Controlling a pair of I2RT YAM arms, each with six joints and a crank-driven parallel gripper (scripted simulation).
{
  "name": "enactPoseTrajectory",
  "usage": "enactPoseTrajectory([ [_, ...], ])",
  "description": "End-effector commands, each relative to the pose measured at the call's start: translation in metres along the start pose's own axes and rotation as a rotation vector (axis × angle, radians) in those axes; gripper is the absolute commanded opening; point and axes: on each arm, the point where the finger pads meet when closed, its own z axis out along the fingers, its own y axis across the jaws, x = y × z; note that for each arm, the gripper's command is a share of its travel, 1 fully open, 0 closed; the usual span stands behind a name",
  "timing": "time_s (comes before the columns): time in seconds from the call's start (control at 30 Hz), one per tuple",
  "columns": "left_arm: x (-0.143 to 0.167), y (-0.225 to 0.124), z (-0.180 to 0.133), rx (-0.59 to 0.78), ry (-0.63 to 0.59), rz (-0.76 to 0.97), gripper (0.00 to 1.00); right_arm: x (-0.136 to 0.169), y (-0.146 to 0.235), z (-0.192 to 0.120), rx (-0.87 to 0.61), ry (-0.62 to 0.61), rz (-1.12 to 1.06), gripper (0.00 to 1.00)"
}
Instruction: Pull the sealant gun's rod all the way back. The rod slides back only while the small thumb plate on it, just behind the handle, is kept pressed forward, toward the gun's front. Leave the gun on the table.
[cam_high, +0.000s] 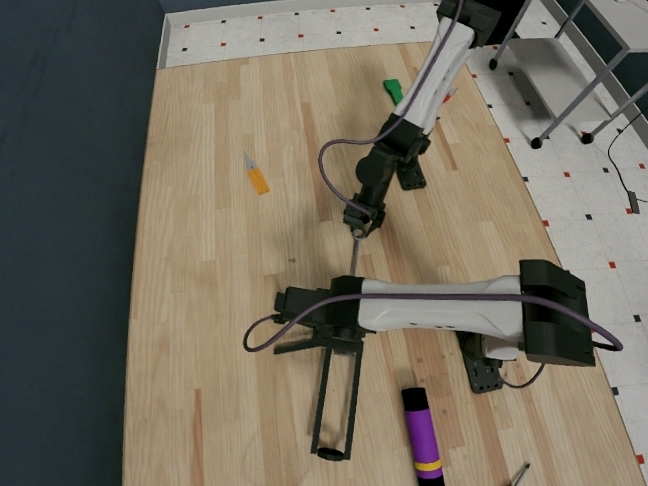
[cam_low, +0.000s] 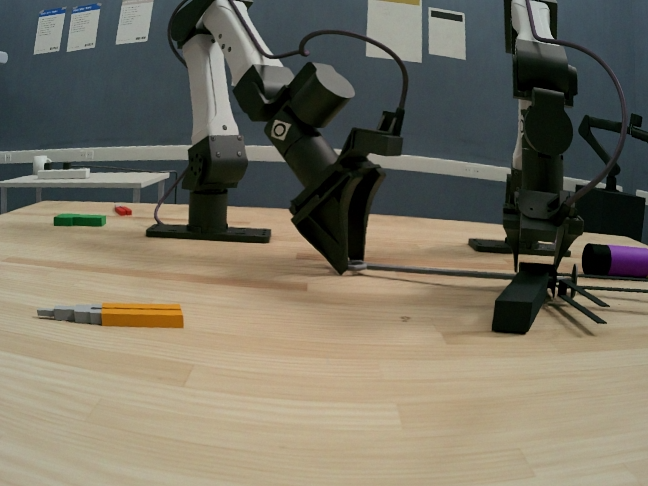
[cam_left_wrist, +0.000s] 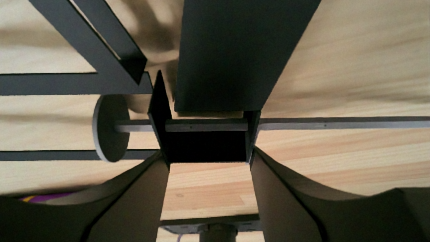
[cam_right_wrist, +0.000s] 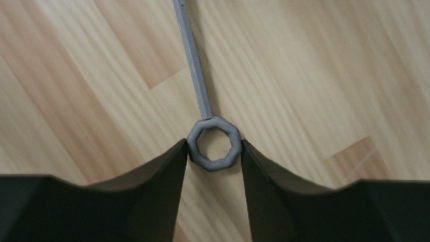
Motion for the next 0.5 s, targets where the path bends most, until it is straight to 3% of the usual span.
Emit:
enactPoseTrajectory([
  [0.0,0.002,0.023,0.01,-0.084,0.014,0.004,0.55,0.039,-0.005,-0.01,0.038,0.135,0.015,0.36],
  [0.2,-0.002,0.029,0.01,-0.108,0.002,0.004,0.55,0.045,-0.005,-0.013,0.04,0.156,0.016,0.36],
  [0.47,0.001,0.02,0.01,-0.08,0.013,0.001,0.55,0.026,-0.01,-0.025,0.003,-0.001,-0.001,0.36],
])
